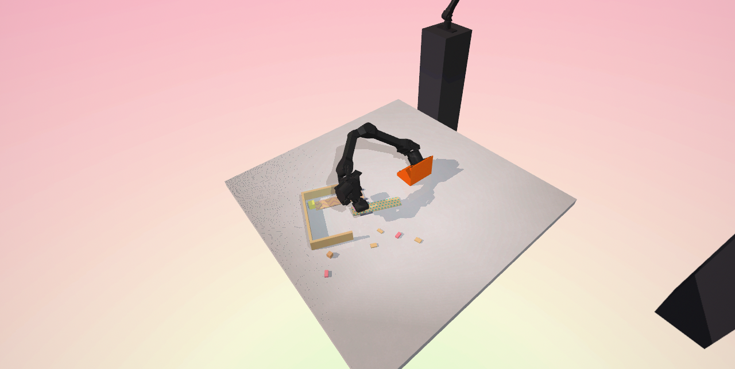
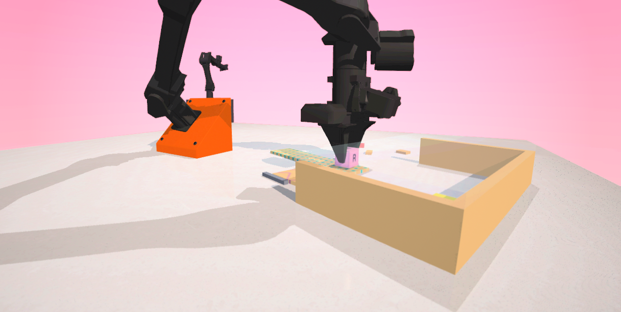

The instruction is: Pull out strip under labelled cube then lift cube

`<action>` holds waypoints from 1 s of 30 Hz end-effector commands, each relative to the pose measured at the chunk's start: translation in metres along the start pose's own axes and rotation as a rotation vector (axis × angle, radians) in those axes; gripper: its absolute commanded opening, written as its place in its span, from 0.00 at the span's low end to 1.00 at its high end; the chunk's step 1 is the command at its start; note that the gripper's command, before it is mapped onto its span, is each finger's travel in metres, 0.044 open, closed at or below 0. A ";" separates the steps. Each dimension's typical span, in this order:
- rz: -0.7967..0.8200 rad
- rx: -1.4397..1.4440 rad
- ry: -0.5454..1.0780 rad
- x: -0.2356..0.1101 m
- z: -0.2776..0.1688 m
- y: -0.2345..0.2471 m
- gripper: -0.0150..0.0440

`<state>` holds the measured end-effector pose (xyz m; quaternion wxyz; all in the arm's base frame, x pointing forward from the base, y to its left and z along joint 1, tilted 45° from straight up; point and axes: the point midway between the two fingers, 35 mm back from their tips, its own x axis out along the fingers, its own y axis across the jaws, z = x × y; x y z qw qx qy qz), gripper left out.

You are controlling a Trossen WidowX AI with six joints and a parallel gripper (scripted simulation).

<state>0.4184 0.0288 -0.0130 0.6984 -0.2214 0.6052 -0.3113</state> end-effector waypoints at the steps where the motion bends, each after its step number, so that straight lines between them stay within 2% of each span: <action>1: 0.005 0.001 -0.003 -0.014 -0.014 -0.003 0.25; 10: 0.002 -0.004 -0.001 -0.036 -0.048 -0.011 0.25; 15: 0.002 -0.005 -0.001 -0.036 -0.051 -0.011 0.25; 30: 0.001 -0.008 0.001 -0.036 -0.101 -0.023 0.25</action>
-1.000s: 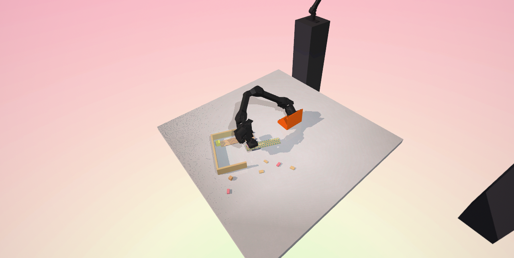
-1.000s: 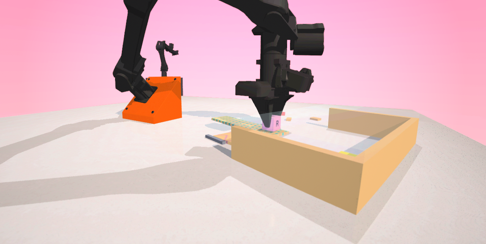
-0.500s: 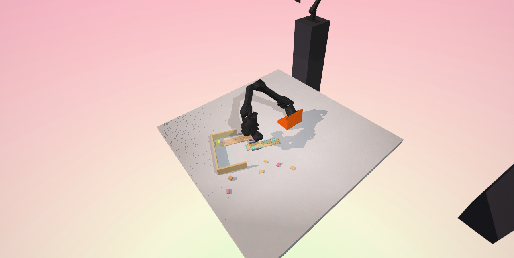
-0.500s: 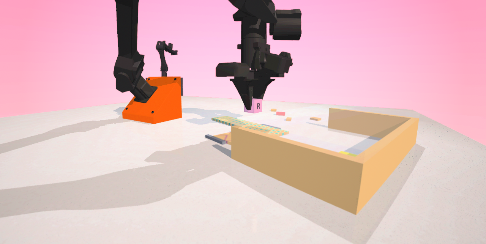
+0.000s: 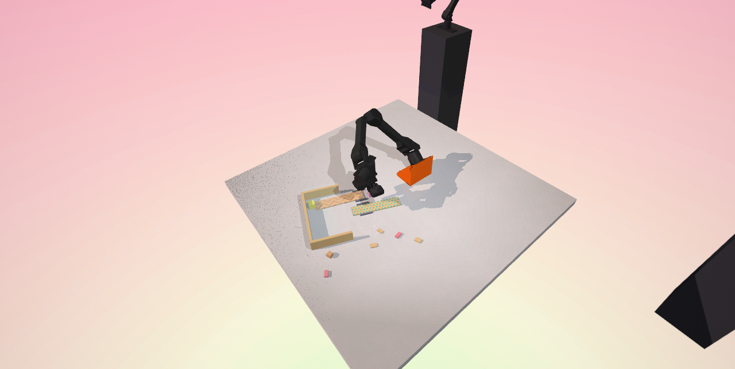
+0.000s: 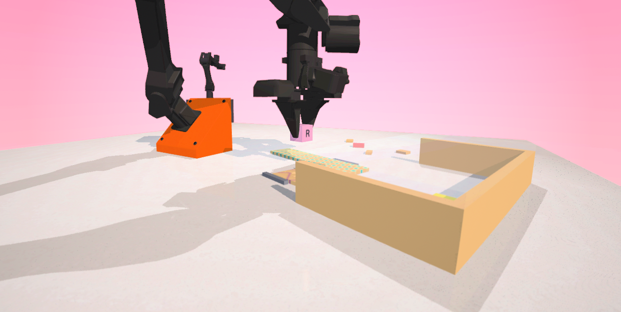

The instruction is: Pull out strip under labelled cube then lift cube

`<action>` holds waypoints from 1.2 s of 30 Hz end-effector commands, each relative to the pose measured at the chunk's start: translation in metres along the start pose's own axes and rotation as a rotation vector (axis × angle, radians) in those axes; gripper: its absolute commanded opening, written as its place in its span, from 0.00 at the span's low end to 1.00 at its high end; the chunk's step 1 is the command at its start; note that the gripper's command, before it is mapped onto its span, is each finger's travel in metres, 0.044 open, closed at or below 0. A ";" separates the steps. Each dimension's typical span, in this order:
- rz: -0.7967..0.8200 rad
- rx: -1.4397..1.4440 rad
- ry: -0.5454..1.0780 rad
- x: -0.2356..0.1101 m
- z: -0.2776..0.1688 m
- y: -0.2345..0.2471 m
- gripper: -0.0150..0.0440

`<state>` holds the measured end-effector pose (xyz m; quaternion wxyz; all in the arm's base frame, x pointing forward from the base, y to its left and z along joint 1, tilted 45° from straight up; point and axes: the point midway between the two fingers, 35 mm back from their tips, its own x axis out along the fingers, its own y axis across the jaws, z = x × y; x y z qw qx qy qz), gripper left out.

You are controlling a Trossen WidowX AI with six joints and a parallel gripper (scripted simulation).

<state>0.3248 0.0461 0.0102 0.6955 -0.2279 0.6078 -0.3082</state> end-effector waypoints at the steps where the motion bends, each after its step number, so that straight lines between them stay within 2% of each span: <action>1: 0.005 0.008 0.000 0.000 -0.015 -0.004 0.25; 6: 0.006 0.008 0.000 -0.001 -0.023 -0.006 0.25; 13: 0.007 0.008 0.001 -0.035 -0.023 -0.006 0.25; 36: 0.007 0.008 0.001 -0.036 -0.023 -0.006 0.25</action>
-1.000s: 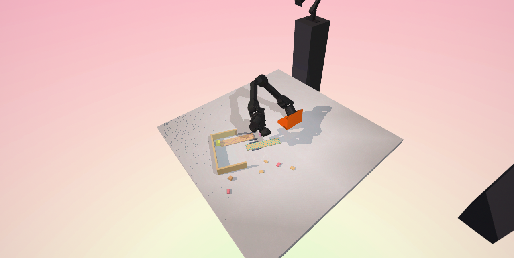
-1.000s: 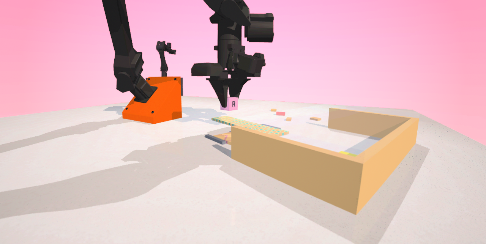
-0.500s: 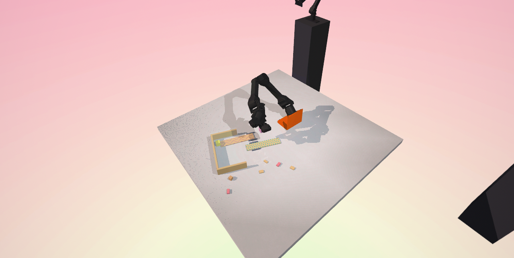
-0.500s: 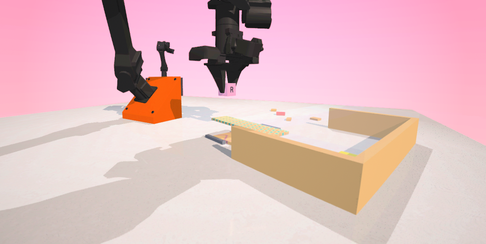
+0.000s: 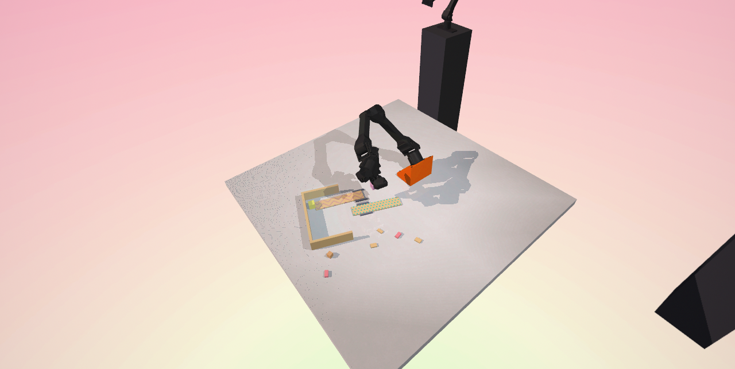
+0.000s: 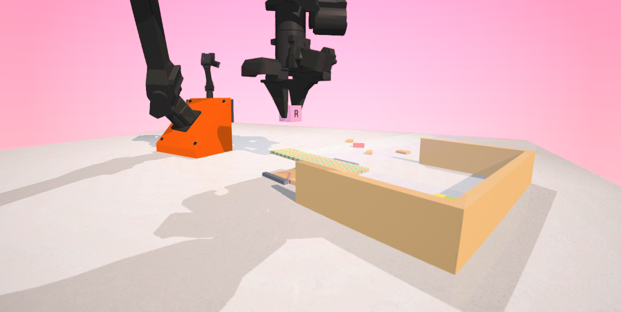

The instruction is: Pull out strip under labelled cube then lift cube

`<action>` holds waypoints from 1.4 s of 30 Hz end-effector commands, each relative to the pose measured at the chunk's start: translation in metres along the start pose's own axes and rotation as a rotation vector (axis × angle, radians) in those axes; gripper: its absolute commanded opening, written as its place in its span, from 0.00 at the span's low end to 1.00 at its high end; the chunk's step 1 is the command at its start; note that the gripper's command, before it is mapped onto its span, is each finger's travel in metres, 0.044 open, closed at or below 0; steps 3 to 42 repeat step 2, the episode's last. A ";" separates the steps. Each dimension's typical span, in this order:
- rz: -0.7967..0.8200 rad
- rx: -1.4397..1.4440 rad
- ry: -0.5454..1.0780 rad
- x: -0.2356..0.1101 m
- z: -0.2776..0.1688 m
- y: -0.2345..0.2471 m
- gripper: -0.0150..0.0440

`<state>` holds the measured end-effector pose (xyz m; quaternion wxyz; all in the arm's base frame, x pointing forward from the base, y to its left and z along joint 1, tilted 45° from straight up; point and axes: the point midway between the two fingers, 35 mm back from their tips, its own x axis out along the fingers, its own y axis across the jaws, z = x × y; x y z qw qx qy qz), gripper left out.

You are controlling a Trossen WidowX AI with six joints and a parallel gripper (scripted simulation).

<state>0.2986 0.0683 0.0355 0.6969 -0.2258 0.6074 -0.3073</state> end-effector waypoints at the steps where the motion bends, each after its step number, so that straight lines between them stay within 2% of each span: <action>1: 0.003 0.005 0.002 -0.001 0.000 0.000 0.25; 42: 0.003 0.005 0.002 -0.001 0.000 0.000 0.25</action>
